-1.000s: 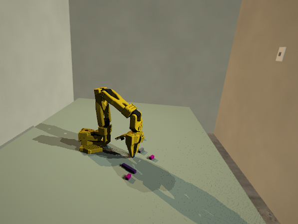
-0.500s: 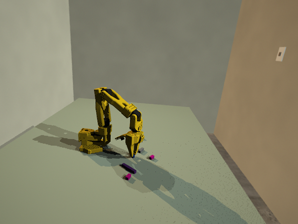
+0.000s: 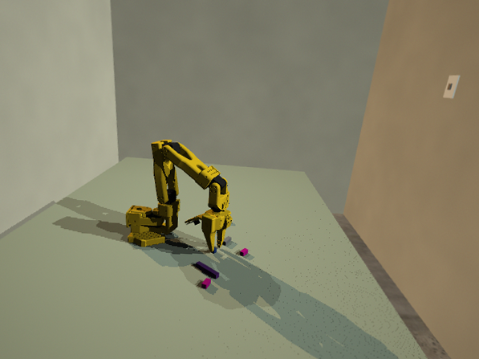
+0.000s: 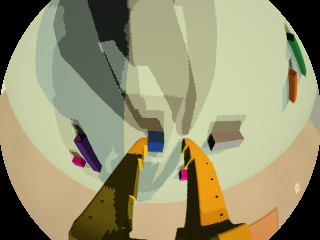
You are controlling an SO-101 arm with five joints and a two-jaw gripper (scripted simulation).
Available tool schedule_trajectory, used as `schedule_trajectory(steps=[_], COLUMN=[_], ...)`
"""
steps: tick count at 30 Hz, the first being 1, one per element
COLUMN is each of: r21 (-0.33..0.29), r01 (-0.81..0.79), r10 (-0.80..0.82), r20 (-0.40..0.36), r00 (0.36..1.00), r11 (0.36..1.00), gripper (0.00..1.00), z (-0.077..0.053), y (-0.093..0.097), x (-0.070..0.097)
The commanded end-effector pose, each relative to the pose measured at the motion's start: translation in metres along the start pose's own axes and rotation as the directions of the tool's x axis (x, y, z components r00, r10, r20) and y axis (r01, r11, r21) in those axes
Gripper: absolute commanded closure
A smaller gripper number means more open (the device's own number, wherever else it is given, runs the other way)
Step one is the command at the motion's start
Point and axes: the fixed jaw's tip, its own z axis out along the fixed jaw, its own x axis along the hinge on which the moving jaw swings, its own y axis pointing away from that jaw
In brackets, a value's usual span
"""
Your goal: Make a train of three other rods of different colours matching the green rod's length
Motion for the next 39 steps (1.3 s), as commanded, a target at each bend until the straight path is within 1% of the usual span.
schedule_trajectory(steps=[1,12,16,20,25,27,34,39], r21=[0.016,0.016,0.016,0.016,0.016,0.016,0.016,0.016], r01=[0.001,0.001,0.001,0.001,0.001,0.001,0.001,0.001], r10=[0.000,0.000,0.000,0.000,0.000,0.000,0.000,0.000], r20=[-0.052,-0.052,-0.052,-0.052,-0.052,-0.052,-0.052,-0.052], r00=[0.999,0.999,0.999,0.999,0.999,0.999,0.999,0.999], r11=[1.000,1.000,1.000,1.000,1.000,1.000,1.000,1.000], gripper=[0.84,0.83,0.83,0.83,0.83,0.83,0.83,0.83], z=[-0.007,-0.007,-0.009,-0.017,-0.031,-0.031,-0.051,-0.057], y=[-0.003,-0.003,-0.003,-0.004,-0.004,-0.004,-0.003,-0.003], x=[0.008,0.008,0.008,0.009,0.009,0.009,0.007,0.006])
